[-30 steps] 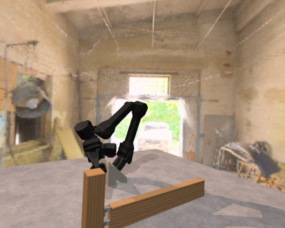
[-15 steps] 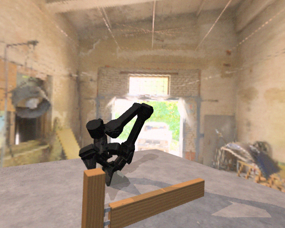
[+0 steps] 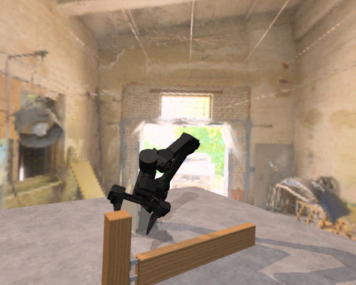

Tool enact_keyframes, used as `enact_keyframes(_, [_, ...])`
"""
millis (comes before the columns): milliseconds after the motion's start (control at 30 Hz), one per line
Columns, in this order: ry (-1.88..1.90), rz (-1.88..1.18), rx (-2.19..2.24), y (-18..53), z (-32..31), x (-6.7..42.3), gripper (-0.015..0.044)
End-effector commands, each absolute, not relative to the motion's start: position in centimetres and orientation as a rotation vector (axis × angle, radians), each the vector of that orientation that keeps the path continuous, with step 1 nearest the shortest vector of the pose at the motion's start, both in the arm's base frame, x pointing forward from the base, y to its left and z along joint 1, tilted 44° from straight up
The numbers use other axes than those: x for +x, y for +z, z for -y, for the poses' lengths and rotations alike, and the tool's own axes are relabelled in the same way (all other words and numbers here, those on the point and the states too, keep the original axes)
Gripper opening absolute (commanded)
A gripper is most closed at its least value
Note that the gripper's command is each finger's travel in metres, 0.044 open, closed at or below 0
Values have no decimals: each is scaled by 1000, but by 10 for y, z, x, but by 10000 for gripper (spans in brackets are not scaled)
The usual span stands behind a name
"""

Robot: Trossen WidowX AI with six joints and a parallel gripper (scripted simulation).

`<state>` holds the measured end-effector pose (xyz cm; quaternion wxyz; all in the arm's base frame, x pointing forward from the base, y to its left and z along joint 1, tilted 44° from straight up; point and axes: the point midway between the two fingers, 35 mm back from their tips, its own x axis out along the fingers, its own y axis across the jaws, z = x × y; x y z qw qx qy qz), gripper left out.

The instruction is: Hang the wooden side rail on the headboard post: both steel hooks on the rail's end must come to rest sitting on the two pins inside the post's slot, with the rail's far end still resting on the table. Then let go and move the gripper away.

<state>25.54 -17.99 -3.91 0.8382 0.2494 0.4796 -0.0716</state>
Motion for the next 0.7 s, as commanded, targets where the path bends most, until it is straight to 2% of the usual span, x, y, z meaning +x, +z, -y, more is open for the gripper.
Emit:
enact_keyframes(0, [-411,-1044,721,-27,176,262,440])
enact_keyframes(333, [-880,-902,1038,0,167,270,440])
enact_keyframes(667, [-888,-897,1043,0,166,271,440])
